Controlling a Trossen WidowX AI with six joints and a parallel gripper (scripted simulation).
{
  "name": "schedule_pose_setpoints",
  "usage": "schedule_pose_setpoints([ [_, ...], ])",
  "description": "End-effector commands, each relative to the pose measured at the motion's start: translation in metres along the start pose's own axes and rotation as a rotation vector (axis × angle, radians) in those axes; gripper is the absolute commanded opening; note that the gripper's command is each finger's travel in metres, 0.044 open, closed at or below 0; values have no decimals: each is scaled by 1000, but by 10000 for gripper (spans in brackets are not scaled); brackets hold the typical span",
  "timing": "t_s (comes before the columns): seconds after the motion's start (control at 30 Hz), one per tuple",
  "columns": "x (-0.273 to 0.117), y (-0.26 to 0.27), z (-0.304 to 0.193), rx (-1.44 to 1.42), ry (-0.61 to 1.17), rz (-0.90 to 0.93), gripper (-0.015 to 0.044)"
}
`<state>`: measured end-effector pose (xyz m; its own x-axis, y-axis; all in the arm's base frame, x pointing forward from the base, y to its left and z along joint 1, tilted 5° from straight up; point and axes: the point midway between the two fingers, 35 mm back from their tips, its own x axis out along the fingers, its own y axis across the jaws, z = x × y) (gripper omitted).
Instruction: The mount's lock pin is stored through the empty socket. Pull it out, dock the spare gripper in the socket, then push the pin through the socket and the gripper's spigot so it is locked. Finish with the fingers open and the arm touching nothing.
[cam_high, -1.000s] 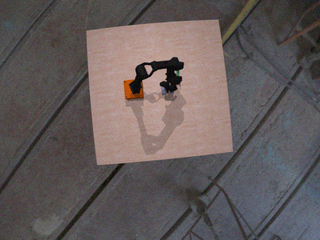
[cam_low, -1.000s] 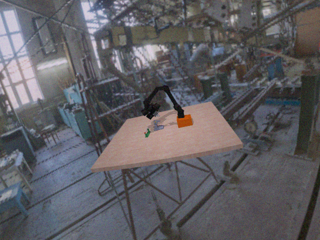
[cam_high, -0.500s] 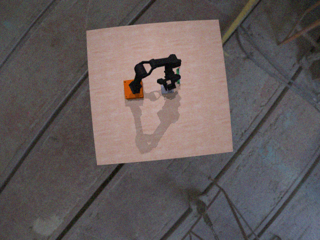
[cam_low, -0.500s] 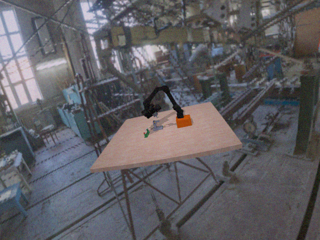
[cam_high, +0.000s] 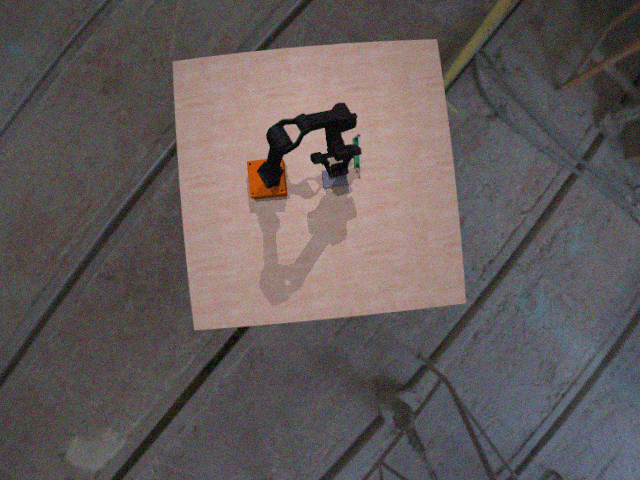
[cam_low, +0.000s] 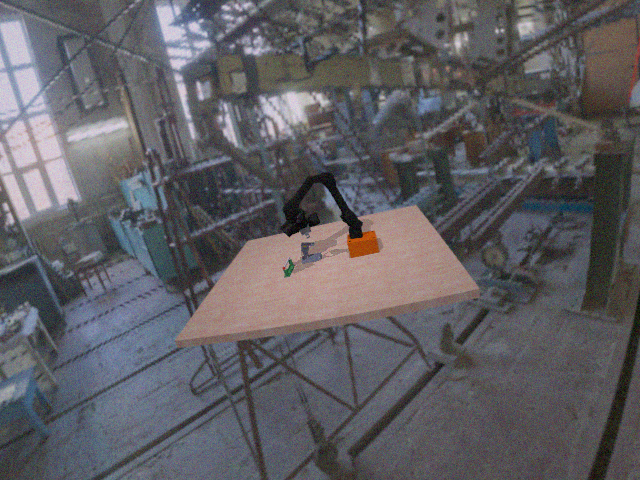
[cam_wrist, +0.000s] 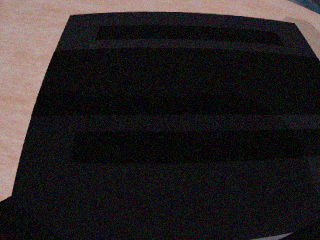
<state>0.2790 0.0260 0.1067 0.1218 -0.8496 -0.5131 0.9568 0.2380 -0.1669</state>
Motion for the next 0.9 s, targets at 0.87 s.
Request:
schedule_pose_setpoints([
  [0.87,-9,-1,-11,373,-59,82,0],
])
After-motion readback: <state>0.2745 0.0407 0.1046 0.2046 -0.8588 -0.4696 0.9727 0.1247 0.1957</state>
